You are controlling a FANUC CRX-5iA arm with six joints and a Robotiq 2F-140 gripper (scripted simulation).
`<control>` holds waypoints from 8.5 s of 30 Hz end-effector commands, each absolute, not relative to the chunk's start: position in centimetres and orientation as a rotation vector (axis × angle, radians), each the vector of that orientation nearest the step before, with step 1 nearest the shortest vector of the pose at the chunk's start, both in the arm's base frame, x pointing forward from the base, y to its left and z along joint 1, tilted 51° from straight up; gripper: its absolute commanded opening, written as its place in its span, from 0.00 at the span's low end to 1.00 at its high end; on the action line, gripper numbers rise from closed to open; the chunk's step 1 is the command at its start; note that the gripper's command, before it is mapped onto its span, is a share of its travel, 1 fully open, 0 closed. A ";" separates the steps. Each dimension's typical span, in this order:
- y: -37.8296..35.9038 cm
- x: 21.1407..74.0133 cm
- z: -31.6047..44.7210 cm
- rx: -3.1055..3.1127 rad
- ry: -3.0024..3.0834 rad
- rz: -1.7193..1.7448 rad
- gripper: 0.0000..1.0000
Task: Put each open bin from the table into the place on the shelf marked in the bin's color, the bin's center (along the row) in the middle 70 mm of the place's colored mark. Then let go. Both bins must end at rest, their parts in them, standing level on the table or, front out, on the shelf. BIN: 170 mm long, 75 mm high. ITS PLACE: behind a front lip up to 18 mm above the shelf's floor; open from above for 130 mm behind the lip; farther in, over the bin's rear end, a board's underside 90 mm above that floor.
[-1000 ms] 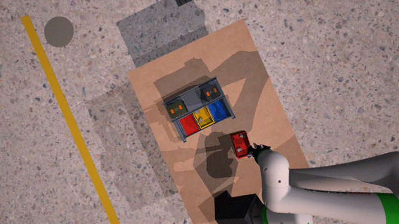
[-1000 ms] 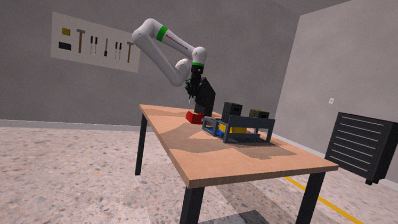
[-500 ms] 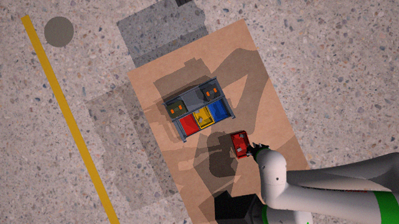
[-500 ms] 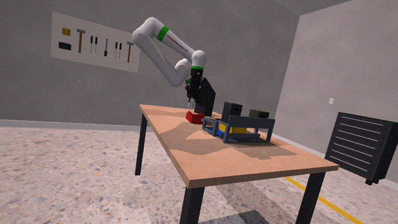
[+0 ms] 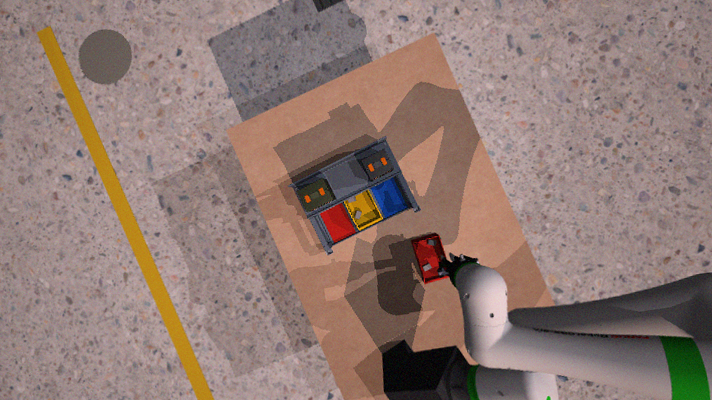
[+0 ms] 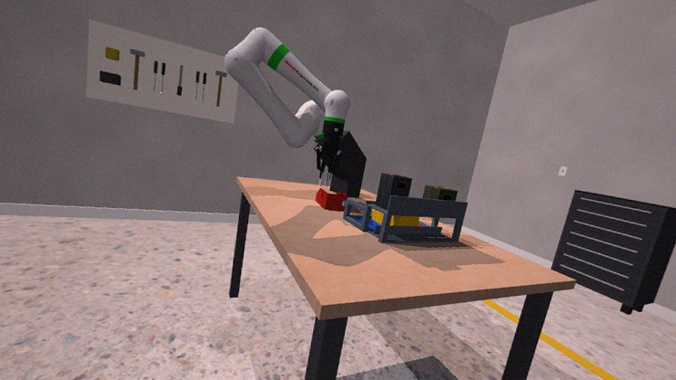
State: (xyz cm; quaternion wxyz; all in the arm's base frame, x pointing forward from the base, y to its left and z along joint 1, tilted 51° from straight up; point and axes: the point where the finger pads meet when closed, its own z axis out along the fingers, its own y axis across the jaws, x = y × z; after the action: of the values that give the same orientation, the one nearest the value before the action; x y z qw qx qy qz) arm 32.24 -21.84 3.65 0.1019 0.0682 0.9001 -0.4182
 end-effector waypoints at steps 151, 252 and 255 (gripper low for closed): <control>-25.7 32.9 0.5 0.202 2.657 -1.235 0.00; -22.2 32.9 1.7 0.191 2.660 -1.237 0.00; -21.9 33.1 1.4 0.188 2.661 -1.238 0.00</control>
State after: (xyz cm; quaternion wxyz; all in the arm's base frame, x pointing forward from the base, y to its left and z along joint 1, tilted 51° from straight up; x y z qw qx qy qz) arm 32.91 -22.26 1.75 0.1006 0.0648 0.9002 -0.4186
